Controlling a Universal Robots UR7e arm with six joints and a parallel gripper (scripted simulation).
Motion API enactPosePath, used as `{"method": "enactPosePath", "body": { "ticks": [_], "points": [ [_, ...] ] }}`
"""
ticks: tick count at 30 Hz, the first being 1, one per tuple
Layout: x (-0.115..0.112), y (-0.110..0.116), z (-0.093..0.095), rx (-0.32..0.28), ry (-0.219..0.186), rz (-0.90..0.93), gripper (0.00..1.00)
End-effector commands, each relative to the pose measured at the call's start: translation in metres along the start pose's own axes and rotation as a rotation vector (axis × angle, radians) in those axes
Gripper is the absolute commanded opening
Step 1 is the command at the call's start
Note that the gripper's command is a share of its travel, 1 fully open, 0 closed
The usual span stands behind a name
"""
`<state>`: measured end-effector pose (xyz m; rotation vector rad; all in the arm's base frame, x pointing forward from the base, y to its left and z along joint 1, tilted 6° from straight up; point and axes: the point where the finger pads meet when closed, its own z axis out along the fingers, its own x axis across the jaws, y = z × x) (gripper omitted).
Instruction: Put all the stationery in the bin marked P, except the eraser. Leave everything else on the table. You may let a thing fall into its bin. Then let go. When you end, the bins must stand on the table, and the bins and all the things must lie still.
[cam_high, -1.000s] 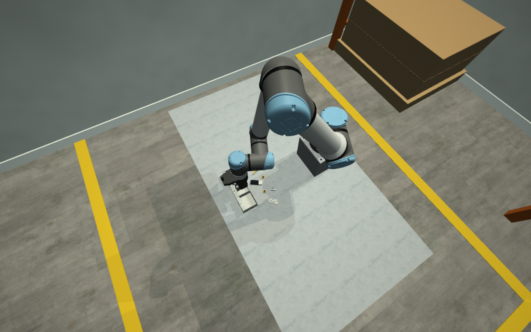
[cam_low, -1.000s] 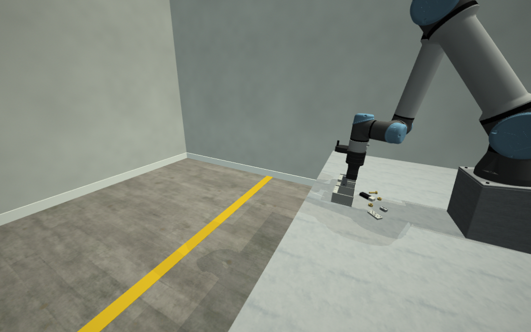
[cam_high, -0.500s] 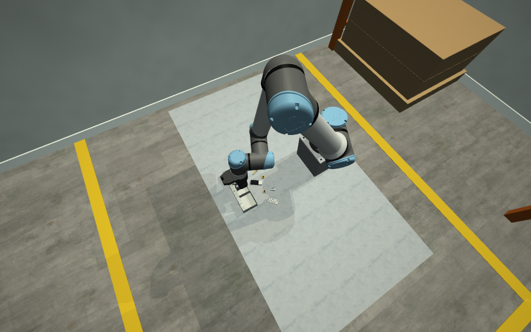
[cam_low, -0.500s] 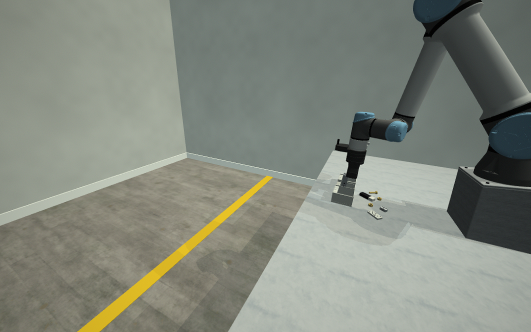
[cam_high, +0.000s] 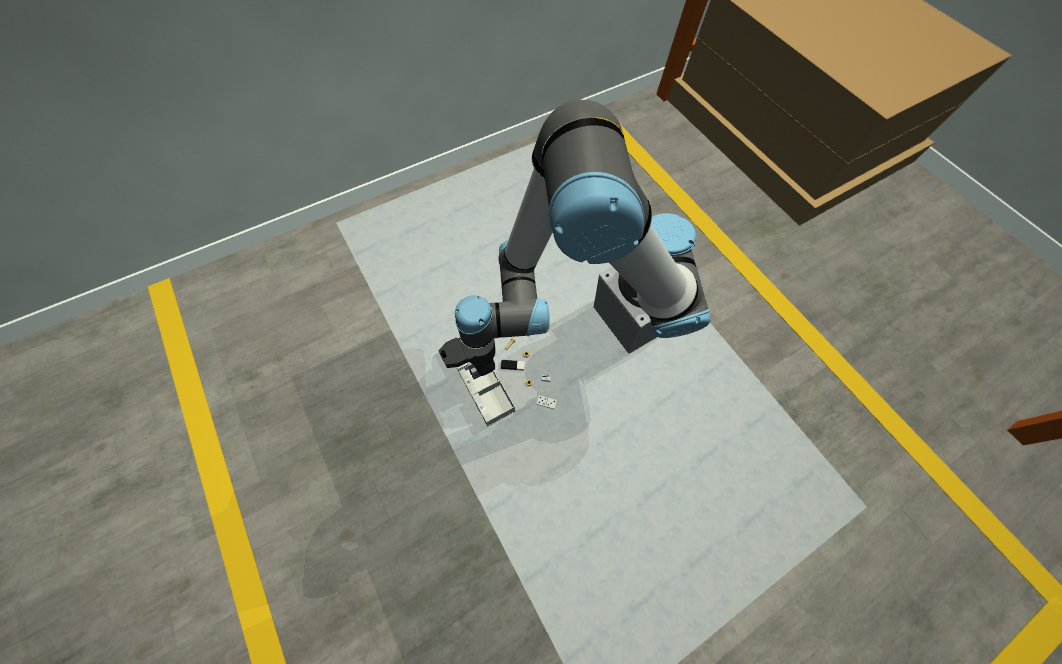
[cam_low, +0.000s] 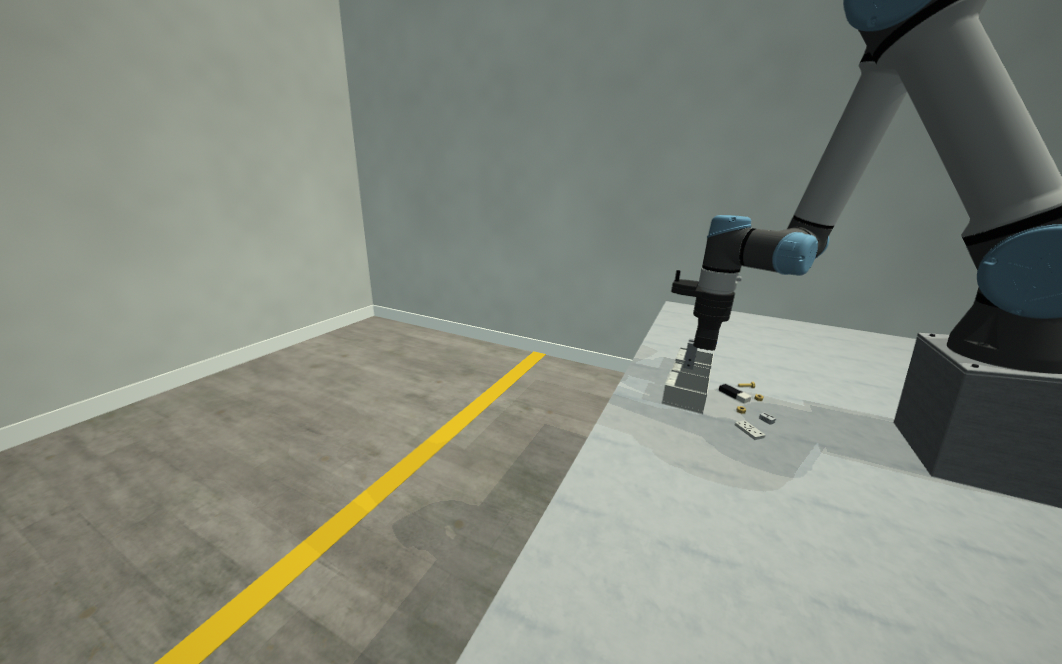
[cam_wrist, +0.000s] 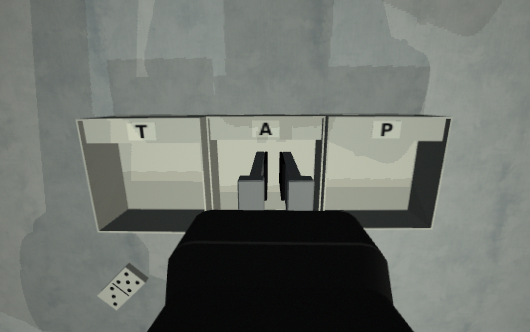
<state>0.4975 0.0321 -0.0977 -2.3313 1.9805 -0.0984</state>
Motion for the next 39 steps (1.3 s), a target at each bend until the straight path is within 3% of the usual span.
{"method": "enactPosePath", "body": {
  "ticks": [1, 8, 16, 35, 39],
  "points": [
    [0.000, 0.000, -0.007, 0.001, 0.000, 0.000, 0.31],
    [0.000, 0.000, -0.035, 0.001, 0.000, 0.000, 0.31],
    [0.000, 0.000, -0.036, 0.001, 0.000, 0.000, 0.31],
    [-0.084, 0.002, -0.036, 0.001, 0.000, 0.000, 0.31],
    [-0.084, 0.002, -0.036, 0.001, 0.000, 0.000, 0.31]
  ]
}}
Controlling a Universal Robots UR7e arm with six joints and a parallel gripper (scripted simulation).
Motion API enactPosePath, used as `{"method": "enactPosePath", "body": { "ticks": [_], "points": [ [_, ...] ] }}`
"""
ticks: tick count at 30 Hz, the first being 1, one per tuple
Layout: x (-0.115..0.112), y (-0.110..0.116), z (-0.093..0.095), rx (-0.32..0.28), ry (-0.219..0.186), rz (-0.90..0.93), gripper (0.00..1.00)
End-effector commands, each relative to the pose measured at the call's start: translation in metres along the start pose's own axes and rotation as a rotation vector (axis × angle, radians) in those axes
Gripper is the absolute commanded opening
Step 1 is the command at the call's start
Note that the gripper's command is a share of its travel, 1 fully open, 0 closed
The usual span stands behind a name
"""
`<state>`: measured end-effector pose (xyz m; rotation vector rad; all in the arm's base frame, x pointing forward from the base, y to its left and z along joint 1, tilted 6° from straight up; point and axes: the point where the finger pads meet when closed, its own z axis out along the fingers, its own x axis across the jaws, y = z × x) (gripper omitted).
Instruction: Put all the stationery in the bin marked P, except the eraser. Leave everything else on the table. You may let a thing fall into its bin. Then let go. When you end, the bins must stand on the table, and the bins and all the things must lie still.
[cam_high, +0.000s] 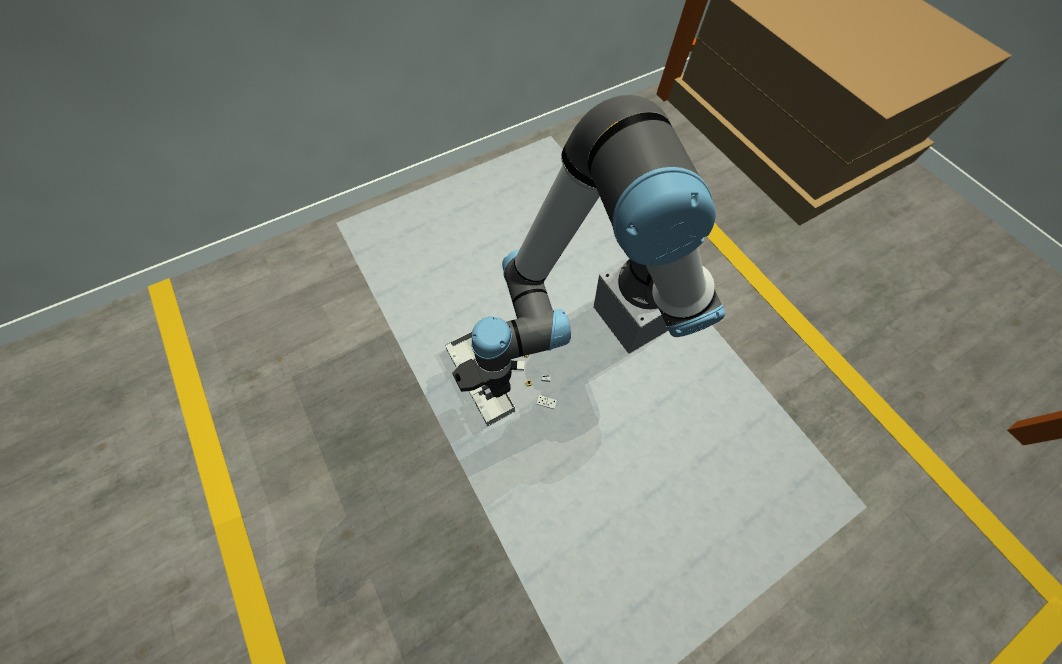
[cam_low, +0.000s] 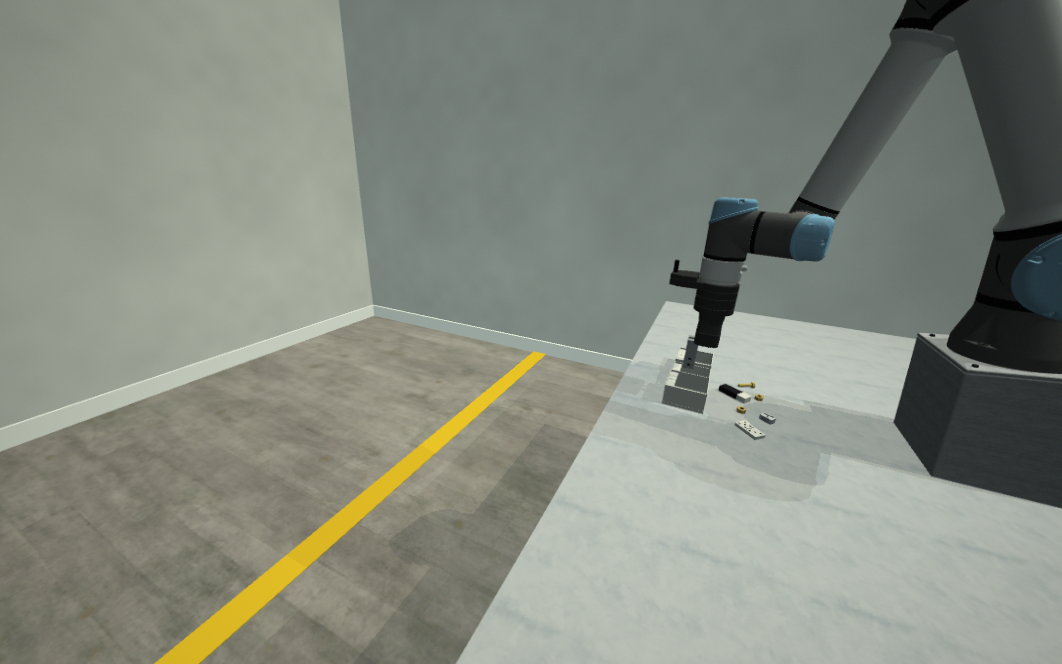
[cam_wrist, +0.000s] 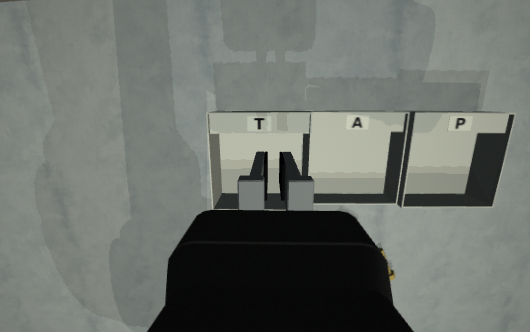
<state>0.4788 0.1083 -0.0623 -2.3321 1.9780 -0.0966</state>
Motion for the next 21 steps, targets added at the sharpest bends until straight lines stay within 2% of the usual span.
{"method": "enactPosePath", "body": {
  "ticks": [1, 5, 21],
  "points": [
    [-0.006, -0.001, 0.000, 0.001, 0.002, 0.001, 0.31],
    [-0.006, -0.001, 0.000, 0.001, 0.002, 0.001, 0.31],
    [-0.006, -0.001, 0.040, 0.001, 0.002, 0.001, 0.31]
  ]
}}
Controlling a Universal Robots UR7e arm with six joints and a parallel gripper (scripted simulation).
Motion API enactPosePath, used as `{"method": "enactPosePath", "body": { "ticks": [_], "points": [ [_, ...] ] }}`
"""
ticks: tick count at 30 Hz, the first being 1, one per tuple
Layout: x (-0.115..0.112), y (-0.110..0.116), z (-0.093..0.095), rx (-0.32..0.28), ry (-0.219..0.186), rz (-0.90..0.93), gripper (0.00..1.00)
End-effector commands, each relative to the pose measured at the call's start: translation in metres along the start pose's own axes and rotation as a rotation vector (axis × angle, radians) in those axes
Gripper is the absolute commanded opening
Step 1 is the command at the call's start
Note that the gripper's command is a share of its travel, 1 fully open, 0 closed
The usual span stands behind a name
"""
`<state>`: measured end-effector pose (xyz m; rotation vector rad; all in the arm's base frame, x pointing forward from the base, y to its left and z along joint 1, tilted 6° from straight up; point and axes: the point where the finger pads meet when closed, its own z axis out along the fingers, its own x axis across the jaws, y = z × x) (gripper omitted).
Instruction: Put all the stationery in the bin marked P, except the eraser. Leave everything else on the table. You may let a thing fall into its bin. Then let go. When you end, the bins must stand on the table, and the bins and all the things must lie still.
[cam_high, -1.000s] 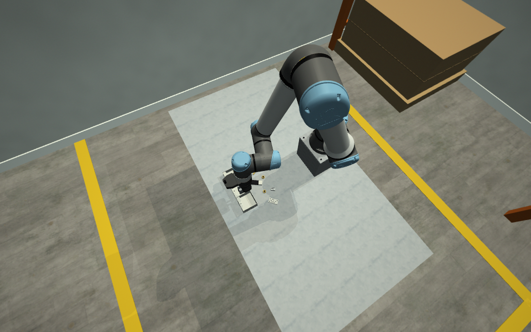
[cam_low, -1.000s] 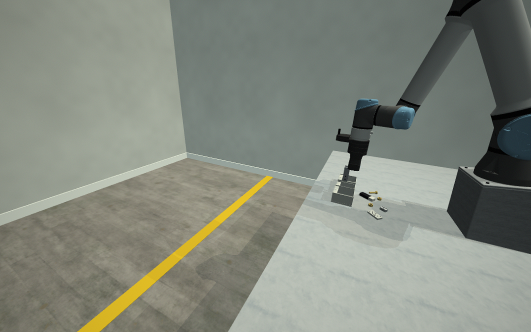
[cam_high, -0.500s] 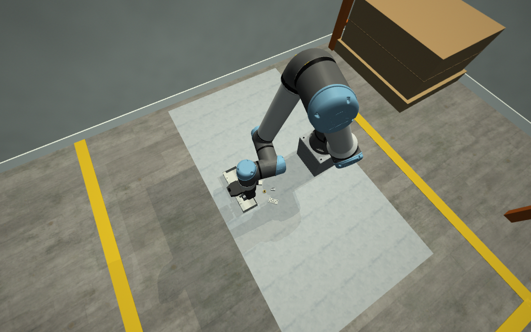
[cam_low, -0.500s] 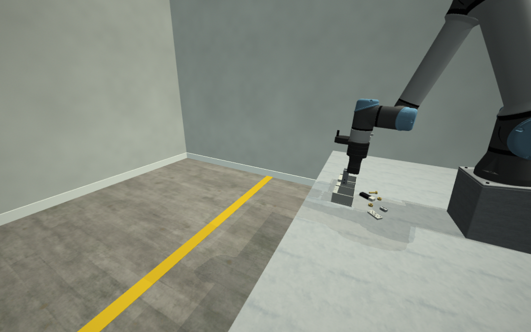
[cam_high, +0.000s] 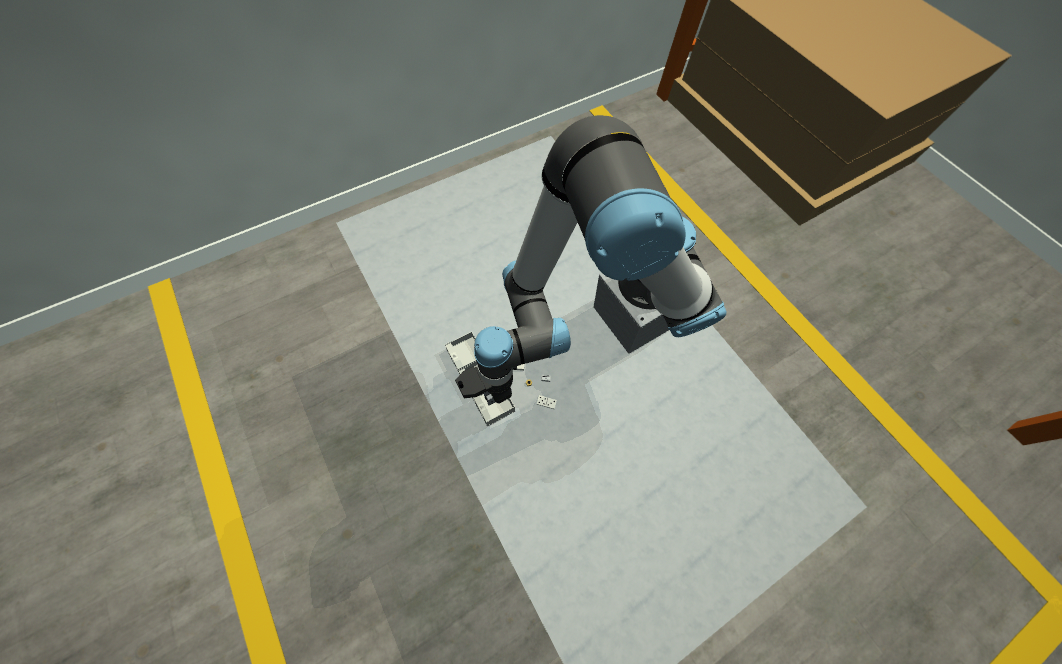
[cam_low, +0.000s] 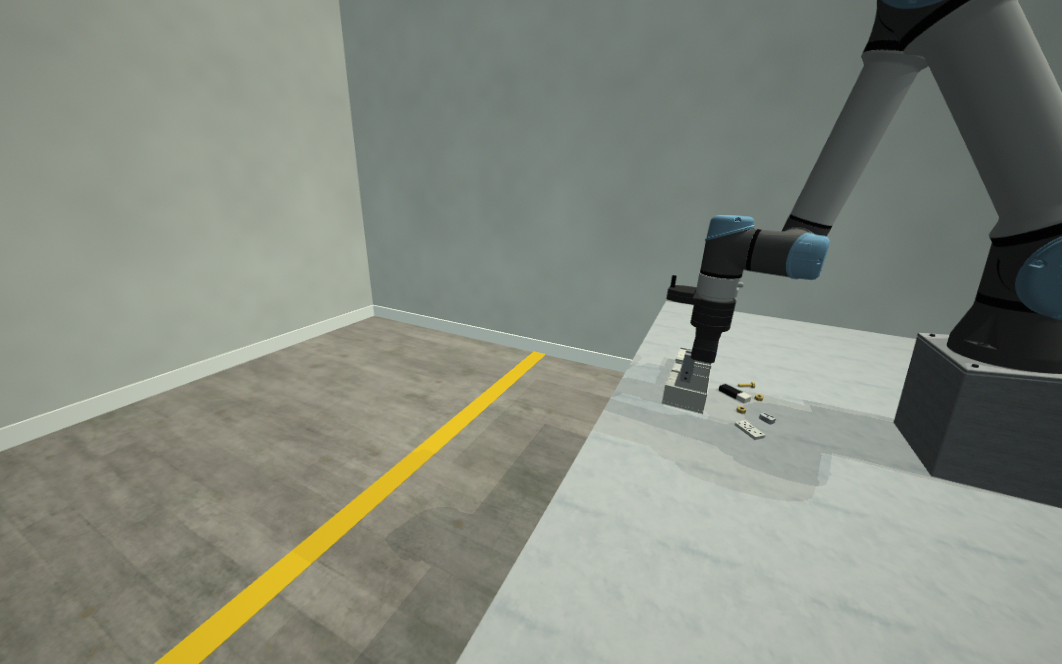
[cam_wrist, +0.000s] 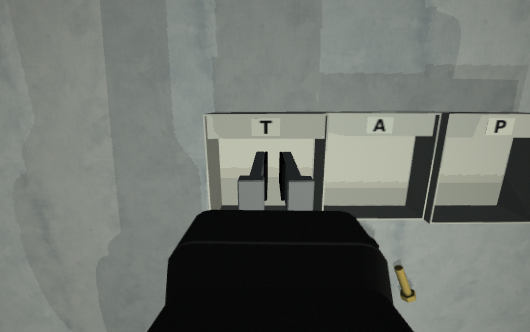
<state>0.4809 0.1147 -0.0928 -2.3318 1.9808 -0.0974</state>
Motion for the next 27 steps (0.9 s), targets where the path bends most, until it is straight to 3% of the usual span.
{"method": "enactPosePath", "body": {
  "ticks": [1, 8, 27],
  "points": [
    [0.000, -0.001, 0.009, 0.002, 0.000, 0.000, 0.31],
    [0.000, -0.001, 0.027, 0.002, 0.000, 0.000, 0.31],
    [0.000, -0.001, 0.028, 0.002, 0.000, 0.000, 0.31]
  ]
}}
